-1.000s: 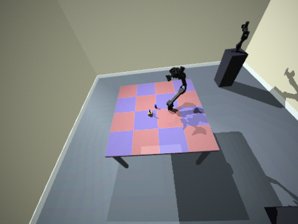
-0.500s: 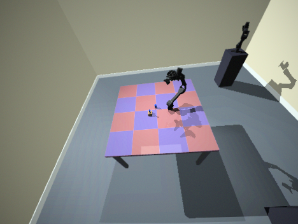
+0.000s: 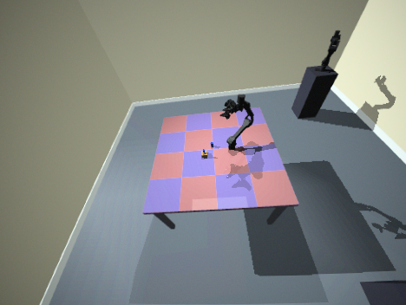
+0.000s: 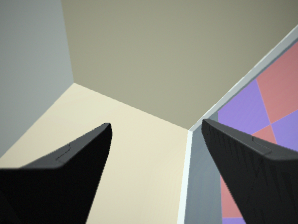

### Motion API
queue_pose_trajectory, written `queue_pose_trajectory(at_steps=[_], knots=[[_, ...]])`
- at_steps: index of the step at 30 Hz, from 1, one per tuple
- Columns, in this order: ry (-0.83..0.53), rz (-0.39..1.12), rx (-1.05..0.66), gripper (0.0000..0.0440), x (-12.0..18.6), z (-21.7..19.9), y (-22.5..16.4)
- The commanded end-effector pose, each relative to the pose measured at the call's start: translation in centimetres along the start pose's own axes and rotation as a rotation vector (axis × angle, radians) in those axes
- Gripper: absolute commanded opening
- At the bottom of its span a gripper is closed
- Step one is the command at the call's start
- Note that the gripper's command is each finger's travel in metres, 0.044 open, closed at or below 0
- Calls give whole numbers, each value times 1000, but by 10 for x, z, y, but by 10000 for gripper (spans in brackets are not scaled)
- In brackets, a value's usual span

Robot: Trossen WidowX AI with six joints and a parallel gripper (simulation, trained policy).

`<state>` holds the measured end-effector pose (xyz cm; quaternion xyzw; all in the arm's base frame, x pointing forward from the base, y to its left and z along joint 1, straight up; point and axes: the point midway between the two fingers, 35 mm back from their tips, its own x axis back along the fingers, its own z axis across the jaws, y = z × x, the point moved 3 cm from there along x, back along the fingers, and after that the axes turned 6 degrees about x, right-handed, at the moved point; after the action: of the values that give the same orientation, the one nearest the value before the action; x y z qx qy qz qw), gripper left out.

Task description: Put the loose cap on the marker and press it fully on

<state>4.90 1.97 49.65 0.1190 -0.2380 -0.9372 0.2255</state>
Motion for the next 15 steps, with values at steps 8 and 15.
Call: queue_pose_trajectory(at_steps=[8, 15], knots=[[-114, 64, -36, 329, -18, -19, -14], [-188, 98, -60, 330, -28, -31, -22]])
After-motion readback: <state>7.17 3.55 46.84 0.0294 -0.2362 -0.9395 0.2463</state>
